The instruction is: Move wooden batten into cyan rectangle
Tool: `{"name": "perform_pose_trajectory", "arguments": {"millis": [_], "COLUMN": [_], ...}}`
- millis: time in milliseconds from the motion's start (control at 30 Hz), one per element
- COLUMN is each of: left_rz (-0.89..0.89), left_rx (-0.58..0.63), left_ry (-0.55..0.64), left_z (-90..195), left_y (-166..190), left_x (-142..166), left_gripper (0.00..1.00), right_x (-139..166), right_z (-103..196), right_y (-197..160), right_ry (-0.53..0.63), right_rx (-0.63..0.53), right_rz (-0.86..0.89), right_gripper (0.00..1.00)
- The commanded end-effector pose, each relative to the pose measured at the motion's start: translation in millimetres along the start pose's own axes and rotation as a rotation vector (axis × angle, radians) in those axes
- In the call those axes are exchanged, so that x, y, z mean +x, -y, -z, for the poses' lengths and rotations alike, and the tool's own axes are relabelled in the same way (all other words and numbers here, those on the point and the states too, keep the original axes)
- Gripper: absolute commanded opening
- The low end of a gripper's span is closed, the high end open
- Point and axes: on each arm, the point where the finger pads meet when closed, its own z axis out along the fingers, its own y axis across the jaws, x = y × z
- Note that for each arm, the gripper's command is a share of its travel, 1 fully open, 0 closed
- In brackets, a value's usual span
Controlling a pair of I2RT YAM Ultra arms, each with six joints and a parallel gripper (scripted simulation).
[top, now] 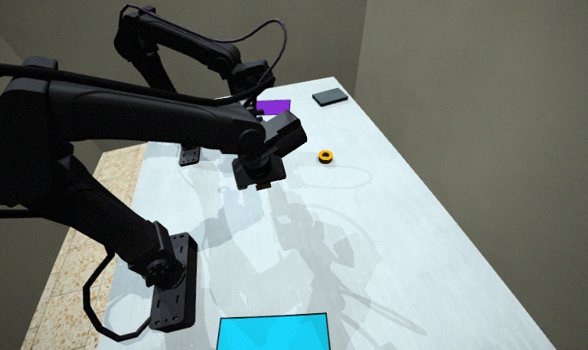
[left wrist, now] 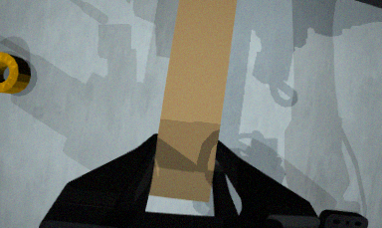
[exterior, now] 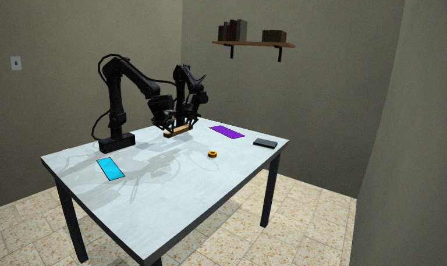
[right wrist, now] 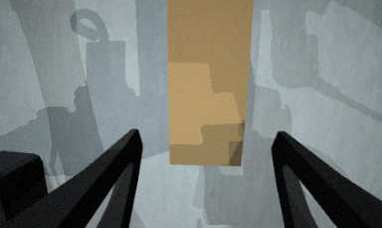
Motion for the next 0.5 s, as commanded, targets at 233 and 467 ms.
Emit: {"name": "perform_pose_trajectory", "arguments": {"millis": [233, 467], "left_rz": [-0.013, -0.013], "left_rx": [-0.005, -0.005], "left_ry": [0.037, 0.037], "left_z": [6, 6], "left_y": [-3, -3], "left_x": [-12, -12], "left_gripper": [0.35, 0.35], "right_x": [-6, -7], "right_z": [-26, -30], "right_y": [0, 0], "right_ry": [0.018, 0.018], "right_rx": [-0.002, -0.002], "right_rz": [-0.007, -0.007], "right_gripper": [0.72, 0.72]}}
